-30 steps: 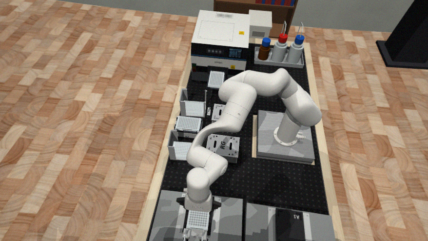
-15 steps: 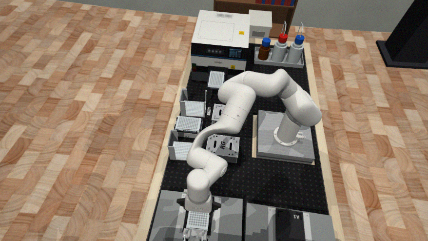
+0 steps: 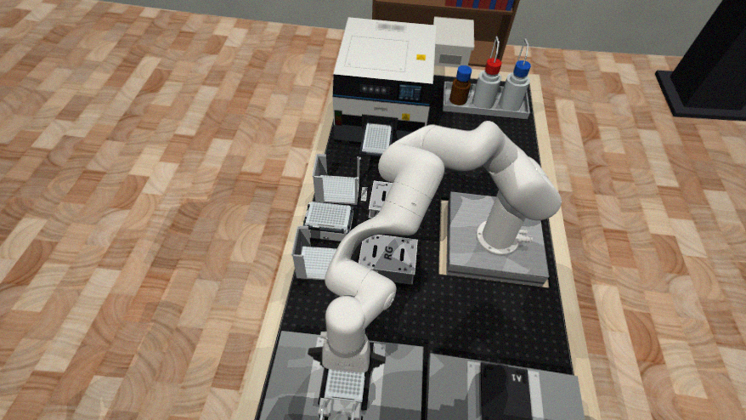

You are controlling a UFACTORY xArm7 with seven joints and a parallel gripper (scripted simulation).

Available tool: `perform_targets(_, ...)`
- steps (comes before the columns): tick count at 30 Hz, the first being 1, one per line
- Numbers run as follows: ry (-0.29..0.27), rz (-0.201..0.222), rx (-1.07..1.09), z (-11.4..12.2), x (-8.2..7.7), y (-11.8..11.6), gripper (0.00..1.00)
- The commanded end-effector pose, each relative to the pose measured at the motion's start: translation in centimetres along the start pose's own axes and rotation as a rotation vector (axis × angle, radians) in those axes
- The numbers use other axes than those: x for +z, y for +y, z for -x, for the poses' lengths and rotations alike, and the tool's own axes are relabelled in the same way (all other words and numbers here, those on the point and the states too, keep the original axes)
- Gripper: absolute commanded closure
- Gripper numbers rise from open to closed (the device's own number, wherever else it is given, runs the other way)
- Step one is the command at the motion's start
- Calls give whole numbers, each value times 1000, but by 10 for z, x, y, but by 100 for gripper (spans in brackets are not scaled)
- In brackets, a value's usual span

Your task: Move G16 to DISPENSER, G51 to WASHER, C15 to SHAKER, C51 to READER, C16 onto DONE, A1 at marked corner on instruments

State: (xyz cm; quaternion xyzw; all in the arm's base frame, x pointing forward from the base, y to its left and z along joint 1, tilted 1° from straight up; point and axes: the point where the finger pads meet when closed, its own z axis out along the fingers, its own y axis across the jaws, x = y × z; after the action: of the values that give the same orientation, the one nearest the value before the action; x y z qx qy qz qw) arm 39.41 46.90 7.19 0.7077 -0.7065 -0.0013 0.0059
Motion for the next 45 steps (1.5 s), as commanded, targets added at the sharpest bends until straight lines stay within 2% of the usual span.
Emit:
perform_targets(1, -5, -4, 0, 1, -3, -1, 0)
perform_targets(45, -5, -4, 0, 1, 9, -1, 0)
